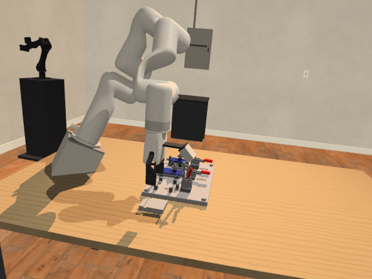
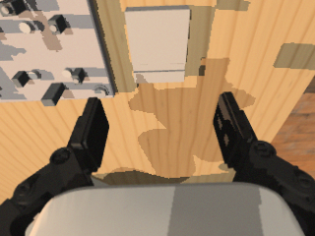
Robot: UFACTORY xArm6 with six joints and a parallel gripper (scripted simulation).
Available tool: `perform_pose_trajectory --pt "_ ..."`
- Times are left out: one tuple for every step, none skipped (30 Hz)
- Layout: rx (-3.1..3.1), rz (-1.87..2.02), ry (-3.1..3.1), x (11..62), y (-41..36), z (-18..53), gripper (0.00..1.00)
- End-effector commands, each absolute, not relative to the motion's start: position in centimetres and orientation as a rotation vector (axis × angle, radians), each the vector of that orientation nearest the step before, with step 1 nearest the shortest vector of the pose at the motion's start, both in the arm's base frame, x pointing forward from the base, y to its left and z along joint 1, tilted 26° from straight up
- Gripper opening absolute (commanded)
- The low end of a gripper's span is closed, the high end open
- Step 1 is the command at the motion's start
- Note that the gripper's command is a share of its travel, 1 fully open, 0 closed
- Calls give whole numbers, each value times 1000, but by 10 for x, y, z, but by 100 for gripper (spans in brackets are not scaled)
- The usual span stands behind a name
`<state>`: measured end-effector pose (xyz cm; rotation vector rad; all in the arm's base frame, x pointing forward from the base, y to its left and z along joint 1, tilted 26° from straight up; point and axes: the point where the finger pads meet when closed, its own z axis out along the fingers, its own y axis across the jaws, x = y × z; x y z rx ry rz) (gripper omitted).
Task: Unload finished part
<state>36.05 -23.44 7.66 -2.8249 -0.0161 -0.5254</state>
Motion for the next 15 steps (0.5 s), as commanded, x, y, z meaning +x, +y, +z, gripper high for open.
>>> perform_pose_trajectory --pt "-2826 -529 -16 359 -237 83 95" --pt "-2826 -529 -16 359 -237 84 95" --pt "-2826 -529 -16 359 -237 84 95" --pt "-2826 -529 -16 359 -237 84 95" --pt "-2826 -529 -16 359 -237 84 95" --pt "-2826 -529 -16 359 -237 84 95" --pt "-2826 -529 -16 359 -237 84 95" --pt "-2827 -529 -16 358 -237 84 95" --pt "-2827 -529 -16 358 -237 84 95" --pt "-2827 -529 -16 358 -237 84 95" --pt "-2827 -529 -16 358 -237 84 95" --pt "-2827 -529 -16 358 -237 84 95" --pt "-2827 -529 -16 359 -237 84 95" --pt "-2827 -529 -16 359 -237 84 95" --pt "-2827 -529 -16 359 -237 84 95"
